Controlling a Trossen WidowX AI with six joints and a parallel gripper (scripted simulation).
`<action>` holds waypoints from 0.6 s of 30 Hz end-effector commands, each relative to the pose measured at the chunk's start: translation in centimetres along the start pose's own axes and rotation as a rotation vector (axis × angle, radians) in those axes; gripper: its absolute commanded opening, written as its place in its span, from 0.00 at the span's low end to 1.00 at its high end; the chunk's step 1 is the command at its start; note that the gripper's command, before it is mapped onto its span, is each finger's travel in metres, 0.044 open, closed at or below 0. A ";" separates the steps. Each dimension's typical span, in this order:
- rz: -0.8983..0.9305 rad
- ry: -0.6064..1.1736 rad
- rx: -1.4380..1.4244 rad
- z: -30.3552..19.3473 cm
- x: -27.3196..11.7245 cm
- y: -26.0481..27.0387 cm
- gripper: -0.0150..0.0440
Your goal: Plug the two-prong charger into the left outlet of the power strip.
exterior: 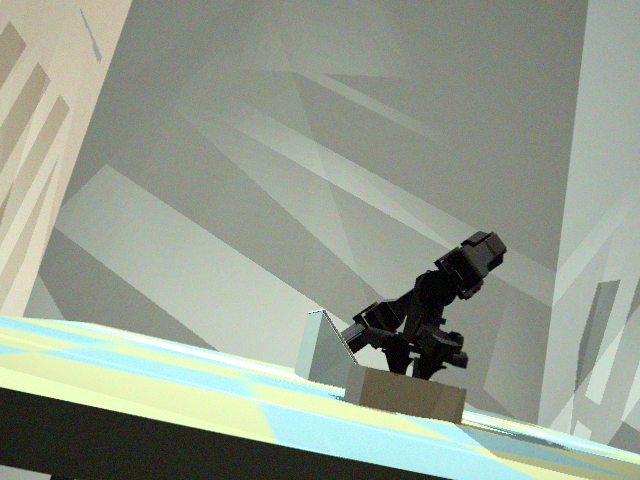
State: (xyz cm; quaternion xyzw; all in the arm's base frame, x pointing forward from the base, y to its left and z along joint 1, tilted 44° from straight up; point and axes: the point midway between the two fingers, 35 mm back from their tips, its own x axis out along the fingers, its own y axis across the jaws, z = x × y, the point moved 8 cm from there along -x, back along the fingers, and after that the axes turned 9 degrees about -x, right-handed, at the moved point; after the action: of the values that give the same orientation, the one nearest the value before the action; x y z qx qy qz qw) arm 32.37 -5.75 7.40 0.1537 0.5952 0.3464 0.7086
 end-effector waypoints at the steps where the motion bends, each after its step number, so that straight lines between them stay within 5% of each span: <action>1: -0.007 -0.027 -0.017 0.5 -0.5 0.0 0.25; 18: -0.007 -0.027 -0.017 0.6 -0.3 0.0 0.25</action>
State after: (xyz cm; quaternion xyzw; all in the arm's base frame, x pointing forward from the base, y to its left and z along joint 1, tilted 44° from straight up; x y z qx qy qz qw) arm 32.38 -5.76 7.40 0.1534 0.5949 0.3463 0.7089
